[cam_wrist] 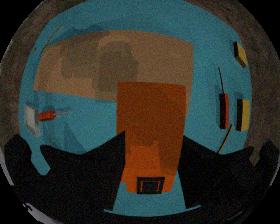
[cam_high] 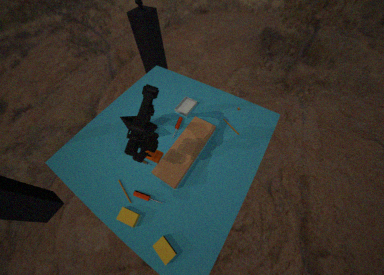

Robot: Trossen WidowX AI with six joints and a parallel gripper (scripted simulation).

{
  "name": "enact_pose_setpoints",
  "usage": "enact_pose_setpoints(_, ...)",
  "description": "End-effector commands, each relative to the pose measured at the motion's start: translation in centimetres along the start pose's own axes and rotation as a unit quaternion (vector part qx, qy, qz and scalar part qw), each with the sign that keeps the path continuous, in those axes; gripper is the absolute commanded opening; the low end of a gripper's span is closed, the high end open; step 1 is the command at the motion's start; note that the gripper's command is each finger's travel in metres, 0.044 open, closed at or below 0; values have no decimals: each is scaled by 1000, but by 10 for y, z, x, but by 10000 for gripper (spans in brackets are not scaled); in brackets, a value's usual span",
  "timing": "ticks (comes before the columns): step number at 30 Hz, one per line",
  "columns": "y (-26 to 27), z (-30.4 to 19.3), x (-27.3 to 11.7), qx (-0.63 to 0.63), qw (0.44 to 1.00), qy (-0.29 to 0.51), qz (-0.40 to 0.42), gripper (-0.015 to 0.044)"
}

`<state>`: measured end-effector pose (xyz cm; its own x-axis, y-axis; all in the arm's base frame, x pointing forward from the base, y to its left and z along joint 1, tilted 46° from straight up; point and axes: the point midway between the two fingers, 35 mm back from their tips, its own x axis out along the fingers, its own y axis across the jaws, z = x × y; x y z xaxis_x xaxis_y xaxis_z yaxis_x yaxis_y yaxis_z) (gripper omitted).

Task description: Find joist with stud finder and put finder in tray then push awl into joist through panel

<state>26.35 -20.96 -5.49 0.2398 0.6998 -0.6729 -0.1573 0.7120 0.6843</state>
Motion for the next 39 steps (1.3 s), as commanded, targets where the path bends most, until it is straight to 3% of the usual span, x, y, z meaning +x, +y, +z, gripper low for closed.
enact_pose_setpoints(1, -8, 15, 0, 10, 1000, -5, -4, 0)
enact_pose_setpoints(26, -34, 103, 24, 66, 998, -11, -15, 0)
enact_pose_setpoints(39, -35, 102, 36, 67, 998, -12, -15, 0)
